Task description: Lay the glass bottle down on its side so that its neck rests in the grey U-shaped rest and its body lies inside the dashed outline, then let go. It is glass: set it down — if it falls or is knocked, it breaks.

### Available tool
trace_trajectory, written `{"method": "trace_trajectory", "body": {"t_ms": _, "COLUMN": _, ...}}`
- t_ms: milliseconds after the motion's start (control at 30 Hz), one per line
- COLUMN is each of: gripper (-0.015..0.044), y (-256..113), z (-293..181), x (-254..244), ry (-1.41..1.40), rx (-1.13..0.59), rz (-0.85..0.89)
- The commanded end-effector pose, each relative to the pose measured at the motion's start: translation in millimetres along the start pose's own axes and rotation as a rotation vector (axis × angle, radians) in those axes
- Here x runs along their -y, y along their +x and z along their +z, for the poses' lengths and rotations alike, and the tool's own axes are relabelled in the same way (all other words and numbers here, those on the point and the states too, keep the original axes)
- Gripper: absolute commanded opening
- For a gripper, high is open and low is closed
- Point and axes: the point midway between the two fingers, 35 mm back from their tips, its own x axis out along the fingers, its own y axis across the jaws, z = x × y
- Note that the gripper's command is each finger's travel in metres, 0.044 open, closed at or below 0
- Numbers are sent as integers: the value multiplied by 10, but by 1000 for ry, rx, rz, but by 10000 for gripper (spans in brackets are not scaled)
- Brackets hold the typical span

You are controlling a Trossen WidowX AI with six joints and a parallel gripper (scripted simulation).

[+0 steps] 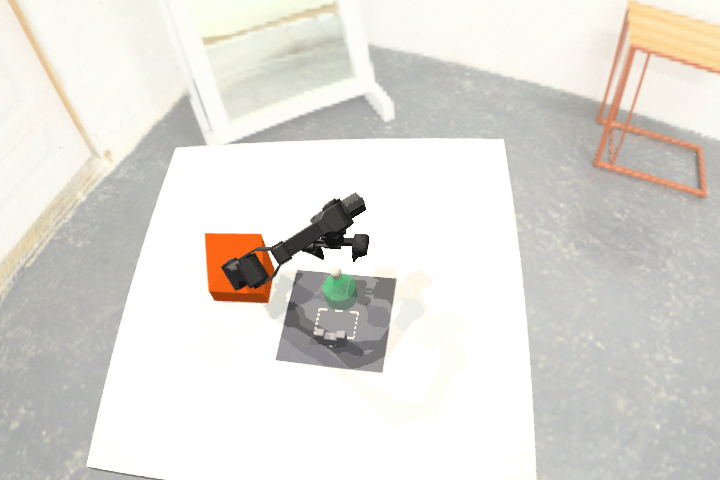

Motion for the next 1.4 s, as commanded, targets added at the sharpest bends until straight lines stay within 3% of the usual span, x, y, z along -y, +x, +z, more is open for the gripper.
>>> {"method": "trace_trajectory", "body": {"t_ms": 0, "gripper": 440, "y": -8, "z": 18, "x": -6, "ry": -2, "rx": 7, "rz": 29}}
{"method": "trace_trajectory", "body": {"t_ms": 1067, "gripper": 440, "y": -3, "z": -431, "x": -2, "ry": -3, "rx": 5, "rz": 29}}
{"method": "trace_trajectory", "body": {"t_ms": 1367, "gripper": 204, "y": -3, "z": -431, "x": -2, "ry": -3, "rx": 5, "rz": 29}}
